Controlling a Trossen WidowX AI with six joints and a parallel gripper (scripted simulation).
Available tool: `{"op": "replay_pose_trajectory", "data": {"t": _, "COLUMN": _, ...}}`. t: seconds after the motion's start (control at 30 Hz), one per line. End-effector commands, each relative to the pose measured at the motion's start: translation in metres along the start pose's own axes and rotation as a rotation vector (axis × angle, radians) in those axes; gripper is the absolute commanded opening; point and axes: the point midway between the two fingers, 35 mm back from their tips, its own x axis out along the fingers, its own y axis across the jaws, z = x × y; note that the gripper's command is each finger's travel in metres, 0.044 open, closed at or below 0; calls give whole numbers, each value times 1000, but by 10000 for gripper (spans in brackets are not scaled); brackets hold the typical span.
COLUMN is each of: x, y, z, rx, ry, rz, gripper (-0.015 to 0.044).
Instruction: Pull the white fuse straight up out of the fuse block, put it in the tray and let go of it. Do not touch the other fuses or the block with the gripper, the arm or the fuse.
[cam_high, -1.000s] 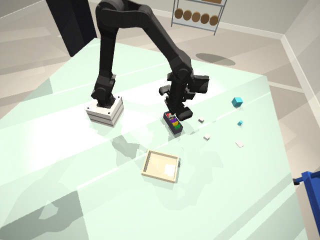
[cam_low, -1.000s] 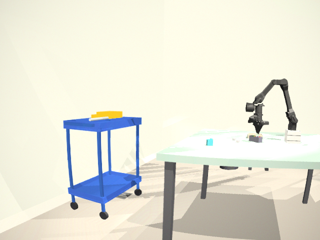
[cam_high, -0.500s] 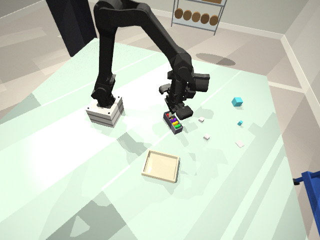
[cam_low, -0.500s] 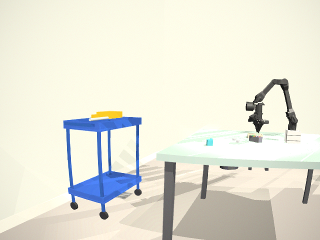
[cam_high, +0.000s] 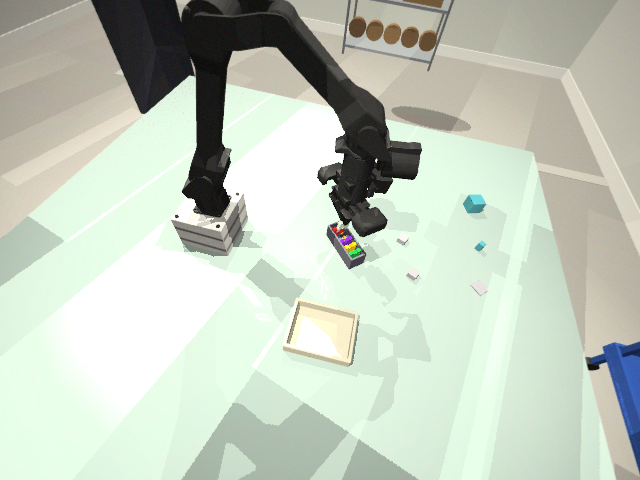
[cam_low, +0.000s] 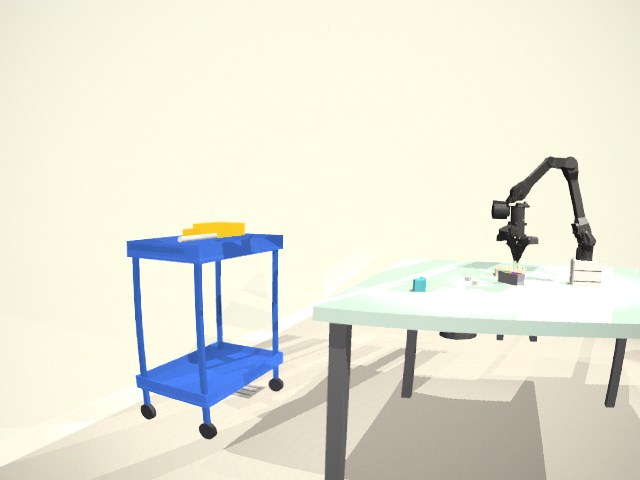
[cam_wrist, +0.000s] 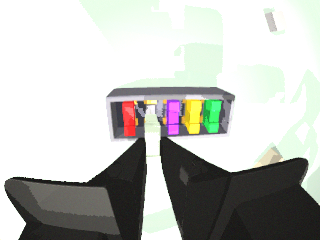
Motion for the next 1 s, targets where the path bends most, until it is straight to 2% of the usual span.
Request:
{"op": "replay_pose_trajectory", "data": {"t": 0.0, "x": -8, "y": -1, "z": 1, "rx": 6, "ry": -4, "rz": -6, "gripper": 0}}
{"op": "replay_pose_trajectory", "data": {"t": 0.3, "x": -16, "y": -4, "z": 0, "rx": 6, "ry": -4, "rz": -6, "gripper": 0}}
{"op": "replay_pose_trajectory", "data": {"t": 0.97, "x": -19, "y": -103, "z": -56, "rx": 7, "ry": -1, "rz": -18, "gripper": 0}}
